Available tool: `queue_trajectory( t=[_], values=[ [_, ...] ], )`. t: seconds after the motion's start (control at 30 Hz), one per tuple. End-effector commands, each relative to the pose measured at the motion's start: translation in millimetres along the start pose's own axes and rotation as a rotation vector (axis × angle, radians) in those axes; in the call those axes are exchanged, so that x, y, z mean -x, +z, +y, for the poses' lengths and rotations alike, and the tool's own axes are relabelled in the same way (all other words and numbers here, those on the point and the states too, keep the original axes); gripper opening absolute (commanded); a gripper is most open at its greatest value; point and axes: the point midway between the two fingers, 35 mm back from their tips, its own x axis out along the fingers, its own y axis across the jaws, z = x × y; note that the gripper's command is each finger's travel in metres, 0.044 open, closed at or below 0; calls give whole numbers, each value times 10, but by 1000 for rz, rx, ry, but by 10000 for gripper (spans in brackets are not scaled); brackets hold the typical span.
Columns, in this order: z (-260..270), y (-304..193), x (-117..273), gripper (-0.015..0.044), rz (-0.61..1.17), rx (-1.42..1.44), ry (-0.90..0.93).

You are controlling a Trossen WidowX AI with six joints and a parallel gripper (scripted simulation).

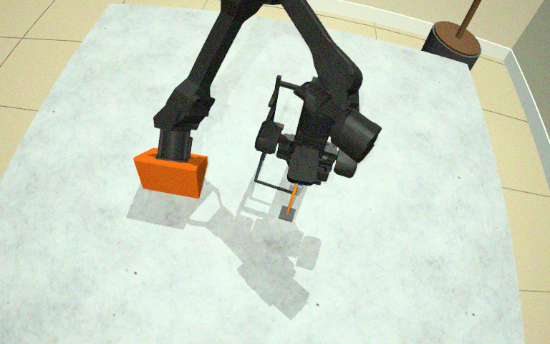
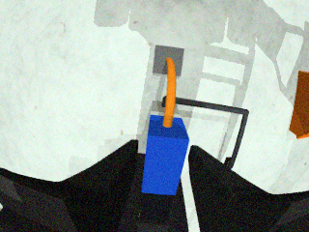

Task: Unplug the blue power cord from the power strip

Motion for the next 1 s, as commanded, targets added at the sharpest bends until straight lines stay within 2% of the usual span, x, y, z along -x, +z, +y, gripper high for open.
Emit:
queue_trajectory(
  t=[0.0,0.1,0.23,0.5,0.97],
  values=[
    [-9,-14,-62,160,6,-5,-3],
    [-9,-14,-64,160,6,-5,-3],
    [-6,-5,-41,55,1,0,-3],
    [-6,-5,-41,2,1,0,-3],
    [12,182,-34,0,-2,-2,-2]
  ],
)
